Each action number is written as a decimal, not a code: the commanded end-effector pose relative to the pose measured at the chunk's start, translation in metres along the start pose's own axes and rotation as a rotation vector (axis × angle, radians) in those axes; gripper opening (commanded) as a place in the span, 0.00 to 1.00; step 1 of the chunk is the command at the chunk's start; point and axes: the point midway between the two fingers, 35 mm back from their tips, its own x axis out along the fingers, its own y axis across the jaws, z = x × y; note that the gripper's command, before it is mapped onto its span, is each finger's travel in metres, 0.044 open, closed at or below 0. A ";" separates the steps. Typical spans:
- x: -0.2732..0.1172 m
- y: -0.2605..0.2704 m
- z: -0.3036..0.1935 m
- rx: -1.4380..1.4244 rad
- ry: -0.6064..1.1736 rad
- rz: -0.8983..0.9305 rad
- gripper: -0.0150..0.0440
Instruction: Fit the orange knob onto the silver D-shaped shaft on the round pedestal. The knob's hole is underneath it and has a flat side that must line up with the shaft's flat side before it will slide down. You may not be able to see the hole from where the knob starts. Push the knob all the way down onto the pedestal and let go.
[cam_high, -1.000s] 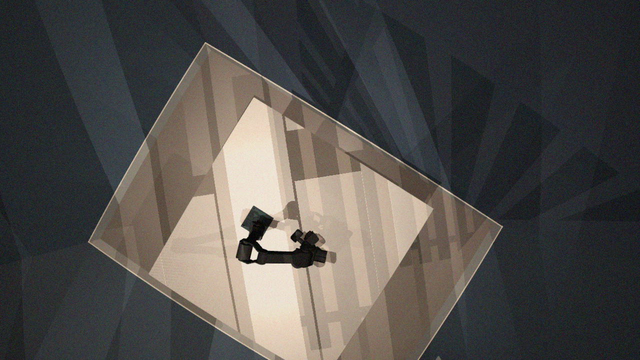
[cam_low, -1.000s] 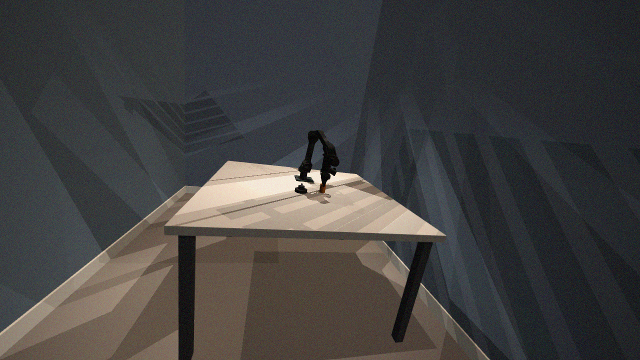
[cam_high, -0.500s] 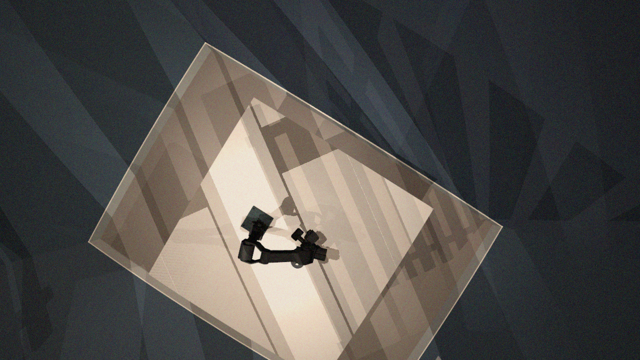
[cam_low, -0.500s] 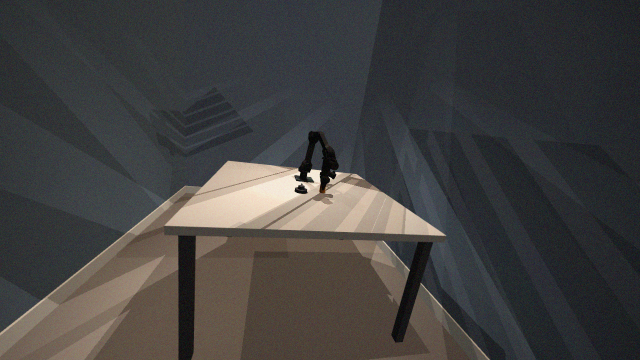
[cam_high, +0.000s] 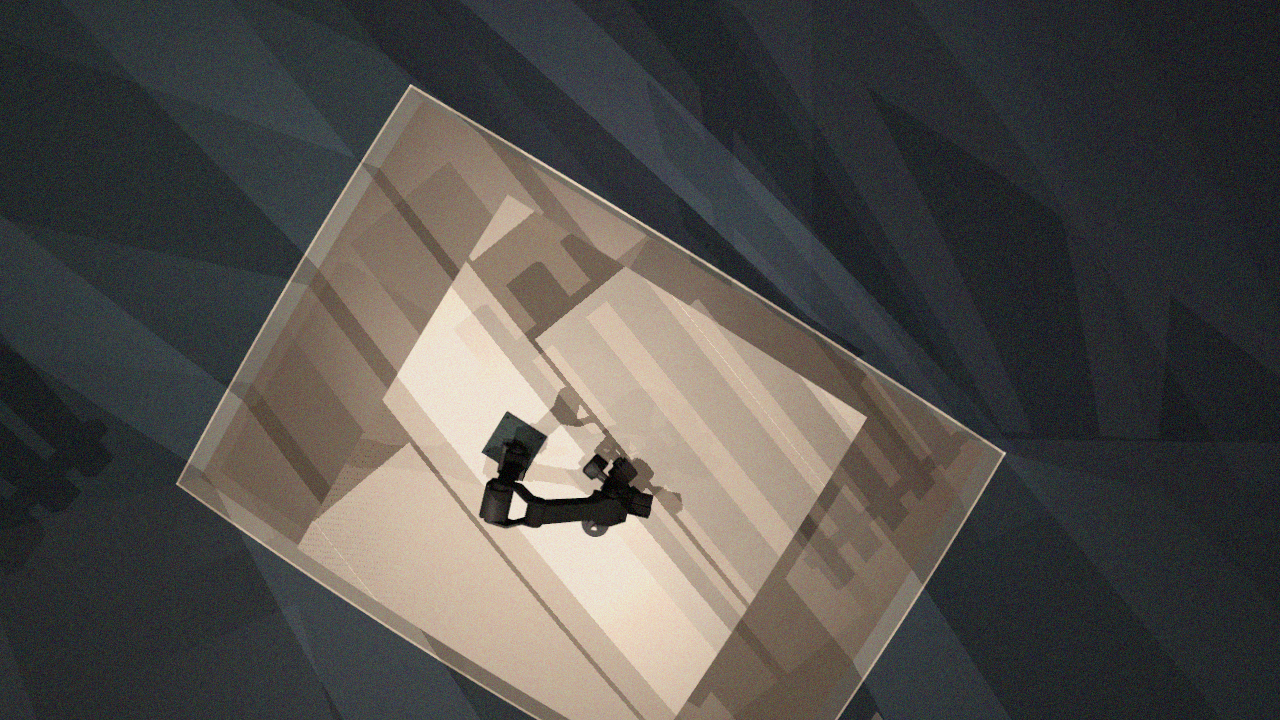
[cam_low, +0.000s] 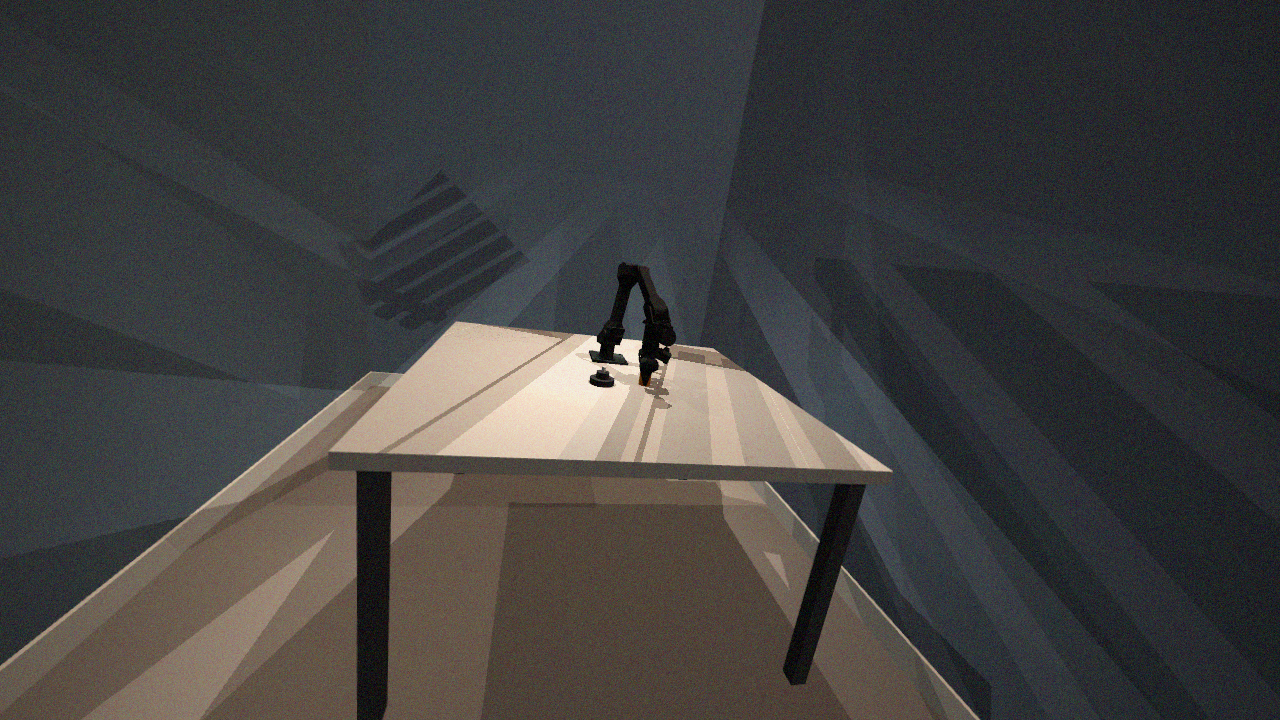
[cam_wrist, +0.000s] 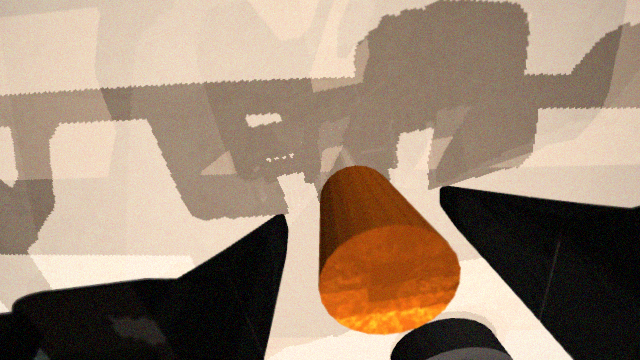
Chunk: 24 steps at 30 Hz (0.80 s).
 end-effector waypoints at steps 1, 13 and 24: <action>0.002 0.001 0.000 0.002 -0.003 0.002 0.78; 0.002 0.001 0.000 0.002 -0.003 0.002 0.48; -0.023 -0.004 0.003 0.002 -0.003 0.002 0.25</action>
